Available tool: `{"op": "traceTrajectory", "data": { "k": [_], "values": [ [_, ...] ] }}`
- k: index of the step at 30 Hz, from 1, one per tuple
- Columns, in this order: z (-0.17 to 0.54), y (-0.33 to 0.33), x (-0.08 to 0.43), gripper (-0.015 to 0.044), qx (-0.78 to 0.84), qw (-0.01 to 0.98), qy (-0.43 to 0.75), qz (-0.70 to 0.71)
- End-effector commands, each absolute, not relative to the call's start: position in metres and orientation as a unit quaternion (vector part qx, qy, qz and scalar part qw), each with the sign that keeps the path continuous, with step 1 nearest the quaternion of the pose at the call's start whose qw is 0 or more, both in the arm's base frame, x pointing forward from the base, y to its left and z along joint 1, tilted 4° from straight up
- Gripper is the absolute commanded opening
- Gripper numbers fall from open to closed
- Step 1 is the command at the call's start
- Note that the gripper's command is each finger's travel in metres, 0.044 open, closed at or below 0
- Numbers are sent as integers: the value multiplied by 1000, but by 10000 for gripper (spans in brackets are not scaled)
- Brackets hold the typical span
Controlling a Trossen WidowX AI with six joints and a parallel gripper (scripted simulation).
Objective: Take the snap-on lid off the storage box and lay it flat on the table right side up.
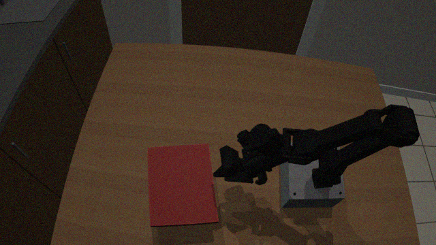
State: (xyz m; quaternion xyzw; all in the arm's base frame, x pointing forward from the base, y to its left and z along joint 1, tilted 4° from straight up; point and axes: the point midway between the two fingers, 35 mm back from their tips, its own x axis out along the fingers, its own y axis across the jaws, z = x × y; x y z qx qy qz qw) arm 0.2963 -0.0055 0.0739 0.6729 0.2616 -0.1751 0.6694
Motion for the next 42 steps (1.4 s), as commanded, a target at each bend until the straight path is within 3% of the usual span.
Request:
{"op": "traceTrajectory", "data": {
  "k": [1, 27, 29, 40, 42],
  "values": [
    [70, -5, 302, 235, 674, 668, 261, -177],
    [44, 1, 331, 235, 675, 668, 259, -176],
    [44, 1, 331, 183, 675, 668, 259, -176],
    [44, 1, 331, 109, 675, 668, 259, -176],
    [44, 1, 331, 57, 675, 668, 259, -176]
  ]
}}
